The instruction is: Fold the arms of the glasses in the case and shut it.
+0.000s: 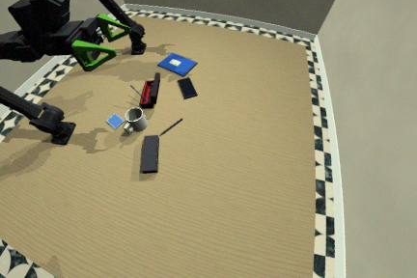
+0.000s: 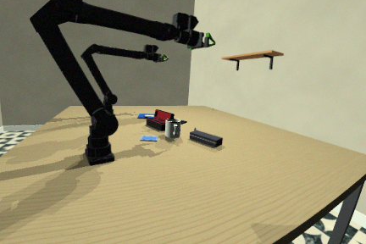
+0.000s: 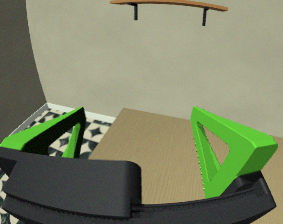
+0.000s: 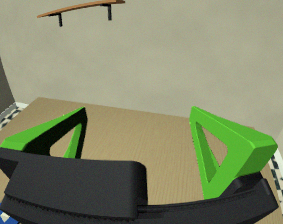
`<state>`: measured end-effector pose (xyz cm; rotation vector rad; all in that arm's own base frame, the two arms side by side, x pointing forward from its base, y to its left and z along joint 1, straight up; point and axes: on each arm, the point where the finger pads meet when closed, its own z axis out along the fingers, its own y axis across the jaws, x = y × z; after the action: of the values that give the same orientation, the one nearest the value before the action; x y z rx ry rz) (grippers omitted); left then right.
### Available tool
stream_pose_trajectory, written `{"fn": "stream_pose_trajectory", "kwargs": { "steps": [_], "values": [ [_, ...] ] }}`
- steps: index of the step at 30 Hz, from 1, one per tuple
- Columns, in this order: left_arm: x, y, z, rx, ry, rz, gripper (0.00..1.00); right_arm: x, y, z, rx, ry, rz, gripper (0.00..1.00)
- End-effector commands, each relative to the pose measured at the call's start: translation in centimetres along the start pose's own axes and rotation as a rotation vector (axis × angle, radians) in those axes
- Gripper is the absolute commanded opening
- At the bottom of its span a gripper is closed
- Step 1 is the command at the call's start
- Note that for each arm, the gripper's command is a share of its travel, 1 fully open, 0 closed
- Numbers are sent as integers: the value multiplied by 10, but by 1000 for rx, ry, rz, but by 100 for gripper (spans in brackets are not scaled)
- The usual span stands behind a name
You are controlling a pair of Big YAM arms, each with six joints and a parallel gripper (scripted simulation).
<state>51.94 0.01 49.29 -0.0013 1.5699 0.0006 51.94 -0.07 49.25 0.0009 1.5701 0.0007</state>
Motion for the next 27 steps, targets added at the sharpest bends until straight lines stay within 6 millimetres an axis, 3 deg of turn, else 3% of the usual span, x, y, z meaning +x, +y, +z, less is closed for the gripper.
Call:
{"fn": "stream_pose_trajectory", "kwargs": {
  "steps": [1, 7, 8, 9, 14, 15, 17, 18, 20, 21, 24, 27],
  "values": [
    [-9, -5, 2, 11, -20, 8, 100, -20, 6, -8, -9, -29, -12, 96],
    [-4, -5, 2, 10, -10, 8, 100, -19, 8, -8, -12, -27, -13, 96],
    [-16, -3, 0, 6, -30, 5, 100, -23, 2, -5, -1, -38, -5, 96],
    [-1, -5, 2, 11, -5, 8, 100, -18, 5, -8, -7, -25, -11, 96],
    [-4, -5, 2, 12, -10, 8, 100, -18, 6, -8, -8, -24, -12, 96],
    [-4, -5, 2, 12, -10, 8, 100, 25, 11, 10, -25, 62, -31, 96],
    [-4, -5, 2, 12, -10, 8, 100, 31, 13, 13, -37, 83, -72, 96],
    [-4, -5, 2, 12, -10, 8, 100, 17, 14, 16, -44, 68, -98, 96],
    [-4, -5, 2, 12, -10, 8, 100, 28, 18, 20, -68, 105, -157, 96],
    [-4, -5, 2, 12, -10, 8, 100, 18, 21, 23, -80, 100, -189, 96],
    [-4, -5, 2, 12, -10, 8, 100, 21, 23, 23, -94, 112, -218, 96],
    [-4, -5, 2, 12, -10, 8, 100, 39, 29, 26, -138, 163, -281, 96]
  ]
}}
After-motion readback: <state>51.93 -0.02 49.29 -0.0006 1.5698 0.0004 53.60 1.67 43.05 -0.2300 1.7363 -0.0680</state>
